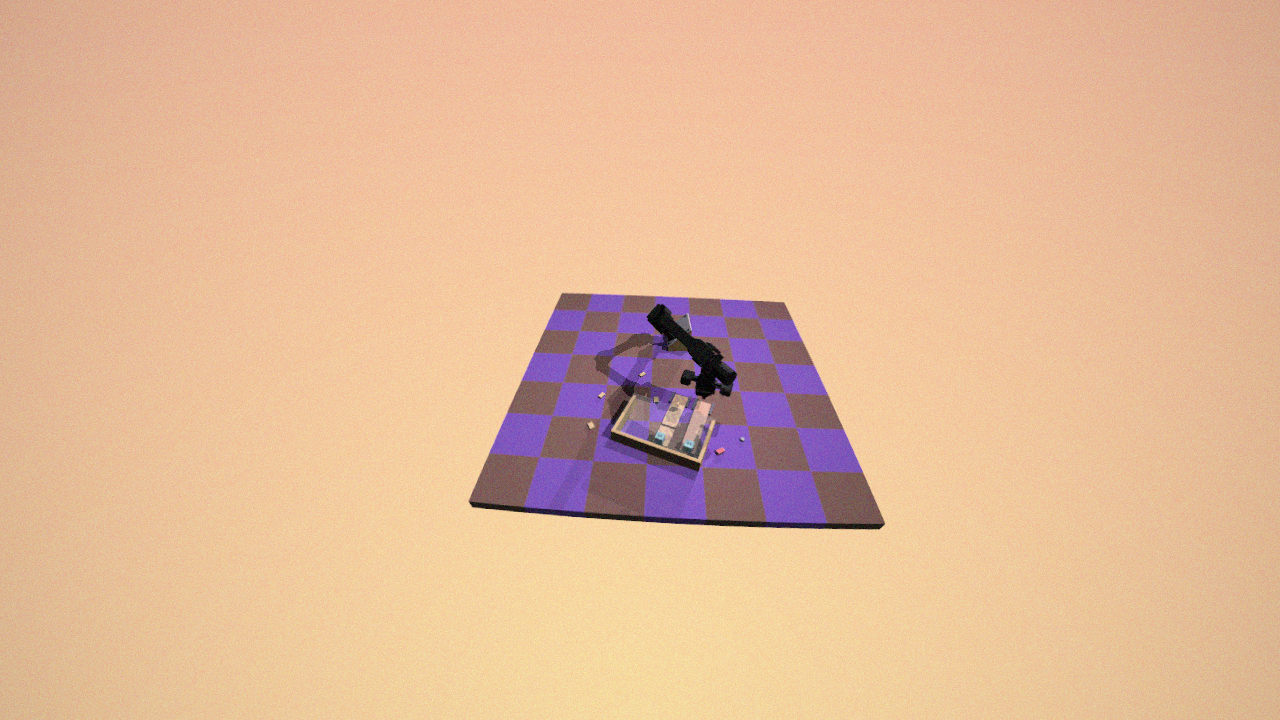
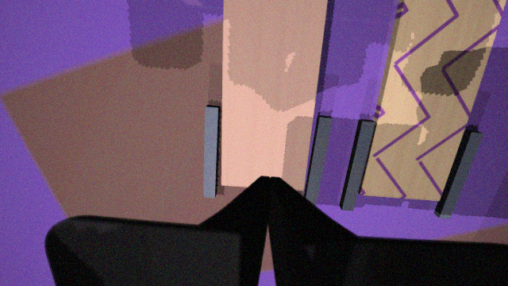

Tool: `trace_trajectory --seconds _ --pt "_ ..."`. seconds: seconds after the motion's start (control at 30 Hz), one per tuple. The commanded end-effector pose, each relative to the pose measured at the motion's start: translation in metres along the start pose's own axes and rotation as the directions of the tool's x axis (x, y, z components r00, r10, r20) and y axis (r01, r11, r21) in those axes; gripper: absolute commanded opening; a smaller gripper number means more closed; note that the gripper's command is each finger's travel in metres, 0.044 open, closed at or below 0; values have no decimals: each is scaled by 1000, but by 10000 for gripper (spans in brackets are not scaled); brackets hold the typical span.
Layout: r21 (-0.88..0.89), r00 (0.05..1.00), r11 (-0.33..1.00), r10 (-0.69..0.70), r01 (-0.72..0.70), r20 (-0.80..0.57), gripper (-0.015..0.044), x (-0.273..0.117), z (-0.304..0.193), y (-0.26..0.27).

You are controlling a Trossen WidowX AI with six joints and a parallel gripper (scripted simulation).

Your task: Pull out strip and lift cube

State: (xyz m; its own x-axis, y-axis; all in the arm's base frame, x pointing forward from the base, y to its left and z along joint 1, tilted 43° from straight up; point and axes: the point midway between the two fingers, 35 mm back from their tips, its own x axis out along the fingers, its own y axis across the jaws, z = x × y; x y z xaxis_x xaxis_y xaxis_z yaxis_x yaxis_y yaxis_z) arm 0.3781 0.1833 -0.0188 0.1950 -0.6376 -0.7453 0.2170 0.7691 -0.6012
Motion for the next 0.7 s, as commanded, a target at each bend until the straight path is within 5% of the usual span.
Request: trace_trajectory --seconds 0.0,0.67 --pt "-8 1000 1000 -3 3 3 0 7 -1 1" --pt "-8 1000 1000 -5 5 4 0 40 -1 1"
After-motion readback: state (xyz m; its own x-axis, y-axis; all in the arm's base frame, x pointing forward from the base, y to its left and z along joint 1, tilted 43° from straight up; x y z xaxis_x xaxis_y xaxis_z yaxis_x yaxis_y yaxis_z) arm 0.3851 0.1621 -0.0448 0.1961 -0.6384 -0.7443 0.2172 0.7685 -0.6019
